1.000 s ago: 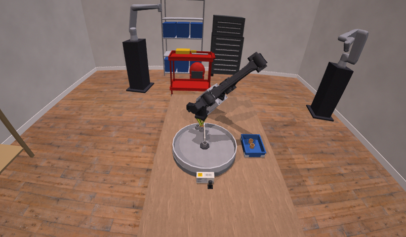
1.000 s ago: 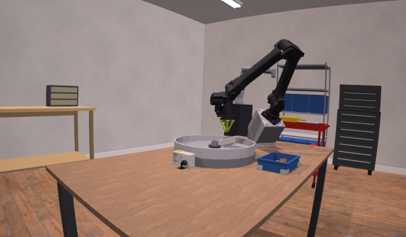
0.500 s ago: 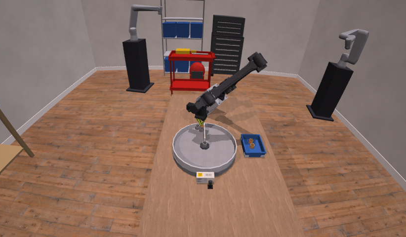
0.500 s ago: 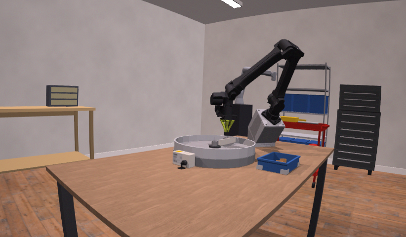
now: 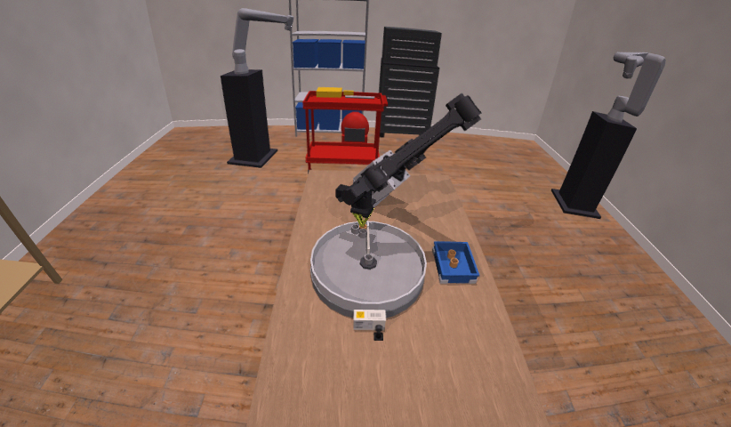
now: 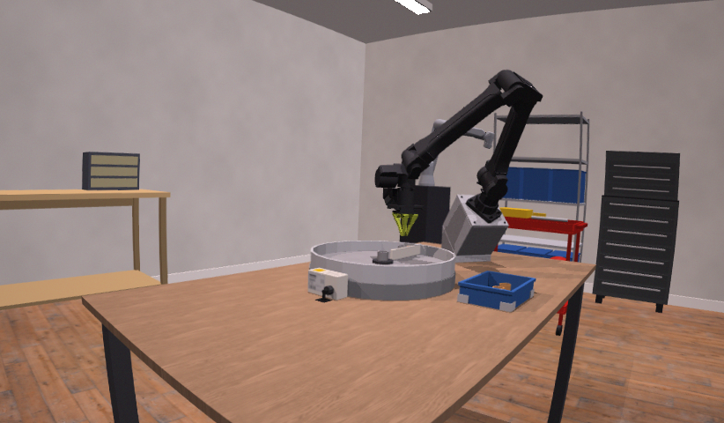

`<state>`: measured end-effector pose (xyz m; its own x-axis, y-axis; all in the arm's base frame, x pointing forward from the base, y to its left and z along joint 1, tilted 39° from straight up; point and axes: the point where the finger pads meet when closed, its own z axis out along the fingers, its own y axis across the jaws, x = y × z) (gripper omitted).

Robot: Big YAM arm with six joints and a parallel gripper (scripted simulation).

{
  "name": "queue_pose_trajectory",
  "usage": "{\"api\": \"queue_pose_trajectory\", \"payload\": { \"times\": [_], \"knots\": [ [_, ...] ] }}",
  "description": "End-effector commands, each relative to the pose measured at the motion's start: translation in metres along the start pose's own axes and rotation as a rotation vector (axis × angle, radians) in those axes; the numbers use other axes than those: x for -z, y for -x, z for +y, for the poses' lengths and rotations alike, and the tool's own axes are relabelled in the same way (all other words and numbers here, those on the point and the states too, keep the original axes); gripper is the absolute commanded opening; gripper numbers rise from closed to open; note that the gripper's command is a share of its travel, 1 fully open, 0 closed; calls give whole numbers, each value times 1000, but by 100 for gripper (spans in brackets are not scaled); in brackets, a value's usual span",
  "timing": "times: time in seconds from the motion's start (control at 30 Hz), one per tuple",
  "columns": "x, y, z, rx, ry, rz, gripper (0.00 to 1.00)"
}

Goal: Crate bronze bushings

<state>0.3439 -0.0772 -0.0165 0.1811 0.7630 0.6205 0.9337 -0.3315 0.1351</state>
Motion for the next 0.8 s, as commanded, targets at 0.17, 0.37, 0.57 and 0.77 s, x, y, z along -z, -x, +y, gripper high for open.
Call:
{"api": "queue_pose_trajectory", "payload": {
  "times": [0.17, 0.37, 0.57, 0.77],
  "knots": [
    [8, 8, 9, -8, 24, -4, 12],
    [8, 8, 9, -8, 24, -4, 12],
    [6, 9, 4, -9, 19, -3, 12],
    [5, 9, 2, -13, 17, -2, 12]
  ]
}}
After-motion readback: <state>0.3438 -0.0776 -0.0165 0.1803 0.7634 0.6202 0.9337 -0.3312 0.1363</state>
